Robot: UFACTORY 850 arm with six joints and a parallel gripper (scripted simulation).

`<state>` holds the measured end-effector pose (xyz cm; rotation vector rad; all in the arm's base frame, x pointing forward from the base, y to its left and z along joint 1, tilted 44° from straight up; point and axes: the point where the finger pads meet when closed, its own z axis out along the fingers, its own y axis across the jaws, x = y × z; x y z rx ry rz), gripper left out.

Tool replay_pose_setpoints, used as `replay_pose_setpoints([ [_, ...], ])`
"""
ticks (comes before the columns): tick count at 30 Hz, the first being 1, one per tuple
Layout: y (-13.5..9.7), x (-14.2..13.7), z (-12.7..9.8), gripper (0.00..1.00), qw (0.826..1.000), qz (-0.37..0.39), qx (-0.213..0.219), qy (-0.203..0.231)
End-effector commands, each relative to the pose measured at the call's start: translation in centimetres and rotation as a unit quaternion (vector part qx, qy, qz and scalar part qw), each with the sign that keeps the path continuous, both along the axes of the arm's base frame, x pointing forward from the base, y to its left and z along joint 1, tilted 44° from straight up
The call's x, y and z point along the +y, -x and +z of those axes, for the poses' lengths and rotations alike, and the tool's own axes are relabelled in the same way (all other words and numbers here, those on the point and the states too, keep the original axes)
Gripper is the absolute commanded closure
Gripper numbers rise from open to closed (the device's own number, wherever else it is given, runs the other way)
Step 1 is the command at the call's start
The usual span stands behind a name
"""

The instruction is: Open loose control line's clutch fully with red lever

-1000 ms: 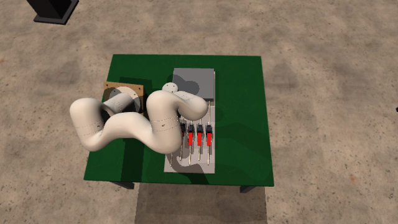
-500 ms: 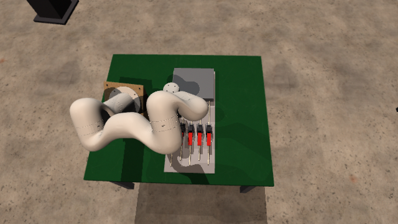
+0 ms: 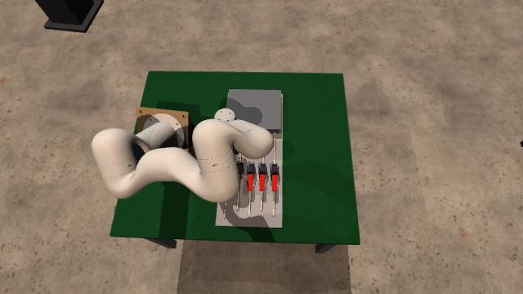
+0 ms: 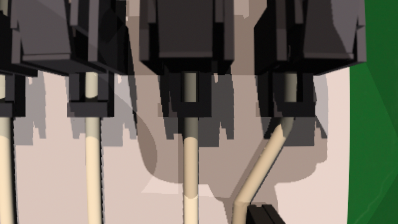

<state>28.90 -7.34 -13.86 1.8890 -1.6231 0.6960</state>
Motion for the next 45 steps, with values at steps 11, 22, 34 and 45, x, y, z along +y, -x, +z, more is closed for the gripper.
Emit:
replay_pose_setpoints([
  [11,0.5,0.0,0.1,1.0,1.0,0.0,-0.001,0.0],
  [22,1.6,-0.2,0.1,1.0,1.0,0.0,-0.001,0.0],
  [34,2.8,-0.3,0.2,1.0,1.0,0.0,-0.001,0.0],
  [45,3.5,-0.4,0.3,1.0,1.0,0.0,-0.001,0.0],
])
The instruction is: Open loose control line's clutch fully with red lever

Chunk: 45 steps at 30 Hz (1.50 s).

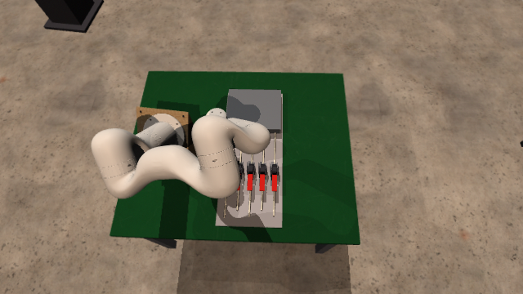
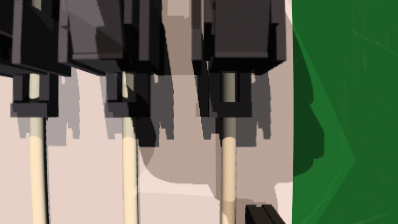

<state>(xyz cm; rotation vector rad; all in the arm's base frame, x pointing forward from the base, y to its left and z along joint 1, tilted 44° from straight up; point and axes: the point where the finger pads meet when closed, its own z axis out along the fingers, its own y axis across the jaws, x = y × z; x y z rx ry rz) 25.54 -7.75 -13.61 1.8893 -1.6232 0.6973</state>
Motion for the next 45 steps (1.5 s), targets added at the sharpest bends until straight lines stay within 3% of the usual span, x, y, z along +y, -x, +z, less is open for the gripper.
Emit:
replay_pose_setpoints([
  [1,0.1,0.0,0.0,1.0,1.0,0.0,0.0,0.0],
  [11,0.1,0.3,0.3,1.0,1.0,0.0,0.0,0.0],
  [30,0.4,5.4,5.5,1.0,1.0,0.0,0.0,0.0],
  [41,0.4,6.1,6.1,1.0,1.0,0.0,0.0,0.0],
  [45,1.0,10.2,4.9,1.0,1.0,0.0,0.0,0.002],
])
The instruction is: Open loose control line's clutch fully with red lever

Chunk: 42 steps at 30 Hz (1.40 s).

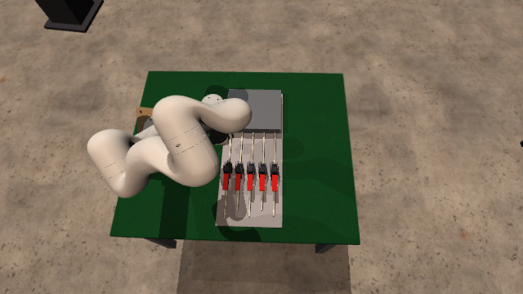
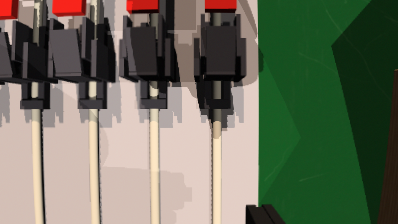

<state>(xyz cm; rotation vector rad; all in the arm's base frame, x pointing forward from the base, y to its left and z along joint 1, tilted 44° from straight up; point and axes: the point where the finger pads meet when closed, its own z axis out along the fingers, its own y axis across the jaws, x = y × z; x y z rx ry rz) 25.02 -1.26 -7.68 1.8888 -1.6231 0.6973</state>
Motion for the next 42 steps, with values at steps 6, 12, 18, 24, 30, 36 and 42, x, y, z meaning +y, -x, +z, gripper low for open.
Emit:
replay_pose_setpoints([
  [6,1.2,6.6,-2.0,1.0,1.0,0.0,0.0,-0.001],
  [12,1.2,6.6,-2.0,1.0,1.0,0.0,0.0,-0.001],
  [18,1.2,6.6,-2.0,1.0,1.0,0.0,0.0,-0.001],
  [24,1.2,6.6,-2.0,1.0,1.0,0.0,0.0,-0.001],
  [30,1.2,6.6,-2.0,1.0,1.0,0.0,0.0,-0.001],
  [36,1.2,6.6,-2.0,1.0,1.0,0.0,0.0,-0.001],
  [42,1.2,6.6,-2.0,1.0,1.0,0.0,0.0,-0.001],
])
